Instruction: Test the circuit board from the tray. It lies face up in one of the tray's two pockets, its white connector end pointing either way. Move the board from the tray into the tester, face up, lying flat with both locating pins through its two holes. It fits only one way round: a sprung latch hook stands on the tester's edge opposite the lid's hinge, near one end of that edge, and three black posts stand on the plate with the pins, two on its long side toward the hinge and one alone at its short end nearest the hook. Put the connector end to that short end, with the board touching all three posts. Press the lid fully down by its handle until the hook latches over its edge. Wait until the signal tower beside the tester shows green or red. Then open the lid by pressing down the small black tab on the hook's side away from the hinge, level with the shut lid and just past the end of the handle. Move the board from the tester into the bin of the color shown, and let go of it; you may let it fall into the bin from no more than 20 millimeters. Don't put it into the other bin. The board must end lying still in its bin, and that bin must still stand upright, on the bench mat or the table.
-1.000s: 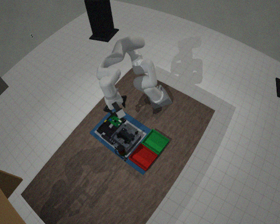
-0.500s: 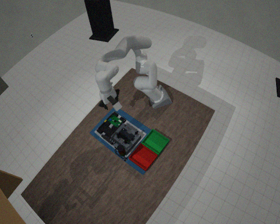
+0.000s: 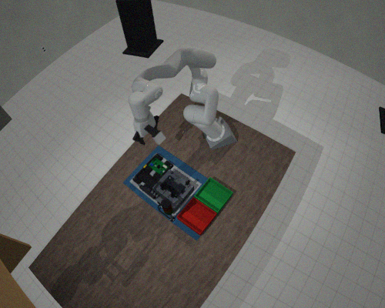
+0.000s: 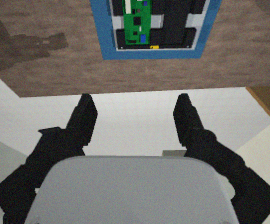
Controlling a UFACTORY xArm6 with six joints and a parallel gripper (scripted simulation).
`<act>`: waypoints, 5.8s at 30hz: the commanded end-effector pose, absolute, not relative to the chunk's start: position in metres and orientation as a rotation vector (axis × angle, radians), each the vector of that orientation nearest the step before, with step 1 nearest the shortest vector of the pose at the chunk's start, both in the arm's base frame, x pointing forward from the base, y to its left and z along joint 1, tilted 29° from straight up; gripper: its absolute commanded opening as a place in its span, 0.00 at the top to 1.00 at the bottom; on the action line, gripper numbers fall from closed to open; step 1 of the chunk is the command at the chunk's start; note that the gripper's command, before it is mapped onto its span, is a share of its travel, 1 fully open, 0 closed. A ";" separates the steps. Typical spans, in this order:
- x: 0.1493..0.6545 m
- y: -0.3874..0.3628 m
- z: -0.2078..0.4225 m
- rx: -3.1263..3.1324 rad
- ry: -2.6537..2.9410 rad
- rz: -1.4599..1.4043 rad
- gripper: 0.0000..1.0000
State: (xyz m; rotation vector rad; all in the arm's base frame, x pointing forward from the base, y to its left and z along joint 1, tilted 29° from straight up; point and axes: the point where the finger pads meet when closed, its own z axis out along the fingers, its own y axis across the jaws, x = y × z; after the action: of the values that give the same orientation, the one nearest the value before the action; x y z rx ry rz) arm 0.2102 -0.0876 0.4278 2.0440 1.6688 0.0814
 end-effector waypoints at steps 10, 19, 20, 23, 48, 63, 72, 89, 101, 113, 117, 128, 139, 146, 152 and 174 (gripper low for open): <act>0.209 -0.089 0.430 2.035 1.676 0.085 0.00; 0.209 -0.089 0.430 2.035 1.676 0.085 0.00; 0.209 -0.089 0.430 2.035 1.676 0.085 0.00; 0.209 -0.089 0.430 2.035 1.677 0.085 0.00; 0.209 -0.091 0.430 2.035 1.677 0.085 0.00; 0.211 -0.094 0.424 2.035 1.677 0.085 0.00; 0.228 -0.109 0.384 2.035 1.677 0.085 0.00; 0.270 -0.150 0.278 2.035 1.677 0.085 0.00; 0.291 -0.169 0.226 2.035 1.677 0.085 0.00; 0.298 -0.176 0.208 2.035 1.677 0.085 0.00; 0.298 -0.176 0.208 2.035 1.677 0.085 0.00; 0.300 -0.177 0.206 2.035 1.677 0.085 0.00; 0.308 -0.184 0.187 2.035 1.677 0.085 0.00; 0.313 -0.189 0.174 2.035 1.677 0.085 0.00; 0.313 -0.190 0.173 2.035 1.677 0.085 0.00; 0.316 -0.193 0.166 2.035 1.677 0.085 0.00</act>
State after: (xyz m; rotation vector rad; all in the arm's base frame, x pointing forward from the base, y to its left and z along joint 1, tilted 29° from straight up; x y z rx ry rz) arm 0.3143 -0.1912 0.1675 2.0376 1.6788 0.0835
